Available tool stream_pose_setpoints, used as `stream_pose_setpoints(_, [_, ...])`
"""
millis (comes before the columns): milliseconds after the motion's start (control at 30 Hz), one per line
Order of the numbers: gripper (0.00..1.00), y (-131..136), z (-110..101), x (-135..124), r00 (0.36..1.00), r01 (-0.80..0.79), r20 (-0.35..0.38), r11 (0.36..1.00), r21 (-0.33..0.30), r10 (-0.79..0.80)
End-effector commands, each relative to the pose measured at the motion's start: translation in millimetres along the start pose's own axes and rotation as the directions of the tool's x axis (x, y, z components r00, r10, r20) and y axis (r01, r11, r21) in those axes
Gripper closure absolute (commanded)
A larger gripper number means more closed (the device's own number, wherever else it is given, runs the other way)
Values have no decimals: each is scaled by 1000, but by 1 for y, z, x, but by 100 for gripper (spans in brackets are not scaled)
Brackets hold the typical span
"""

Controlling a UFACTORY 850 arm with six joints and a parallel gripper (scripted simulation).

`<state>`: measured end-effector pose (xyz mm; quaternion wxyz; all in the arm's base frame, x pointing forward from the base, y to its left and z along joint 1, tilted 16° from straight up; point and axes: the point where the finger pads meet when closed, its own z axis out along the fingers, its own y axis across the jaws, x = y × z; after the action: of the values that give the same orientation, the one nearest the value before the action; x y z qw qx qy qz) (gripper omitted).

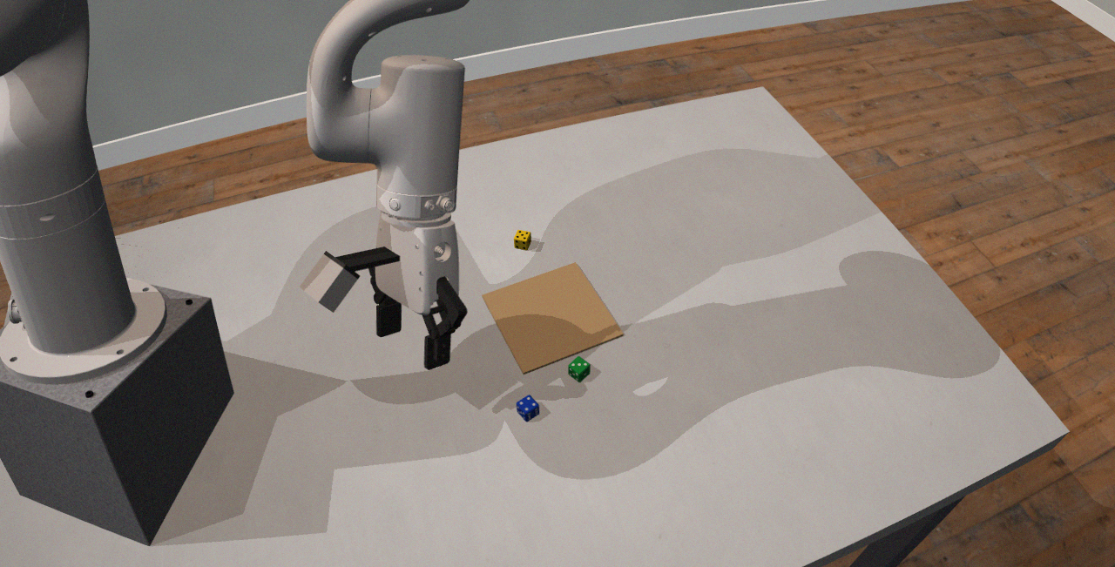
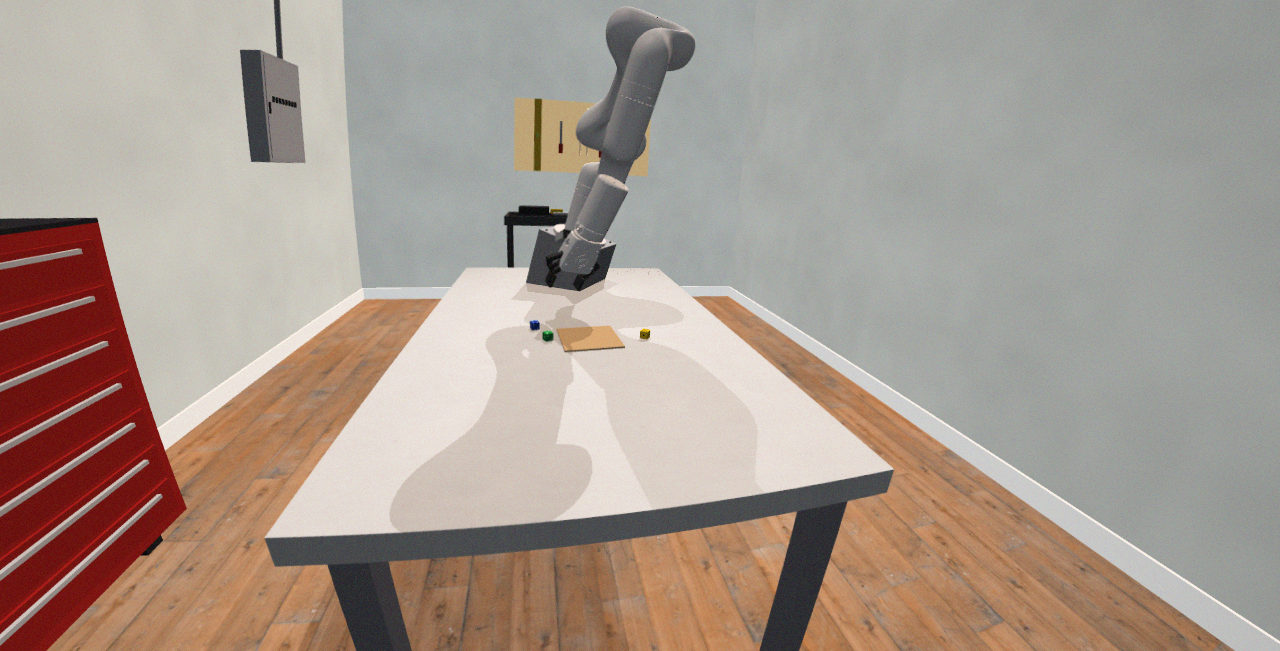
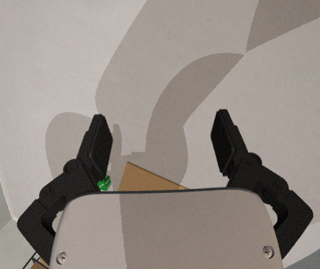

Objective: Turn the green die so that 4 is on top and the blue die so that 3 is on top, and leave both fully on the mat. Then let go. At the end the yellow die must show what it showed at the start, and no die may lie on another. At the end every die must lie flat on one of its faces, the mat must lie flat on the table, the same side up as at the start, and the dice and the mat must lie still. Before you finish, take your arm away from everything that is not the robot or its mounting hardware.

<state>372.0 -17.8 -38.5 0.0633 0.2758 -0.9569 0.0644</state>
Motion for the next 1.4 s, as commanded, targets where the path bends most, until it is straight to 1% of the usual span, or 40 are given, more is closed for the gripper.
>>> stream_pose_setpoints(0, [0,-20,-6,-12,990,-101,89,992,-81,108])
stream_pose_setpoints(500, [0,-20,-6,-12,990,-101,89,992,-81,108])
stream_pose_setpoints(533, [0,-38,-12,-16,974,-165,134,976,-139,184])
stream_pose_setpoints(867, [0,-38,-12,-16,974,-165,134,976,-139,184])
stream_pose_setpoints(933, [0,-69,-27,-19,931,-261,194,935,-238,309])
stream_pose_setpoints(1367, [0,-69,-27,-19,931,-261,194,935,-238,309])
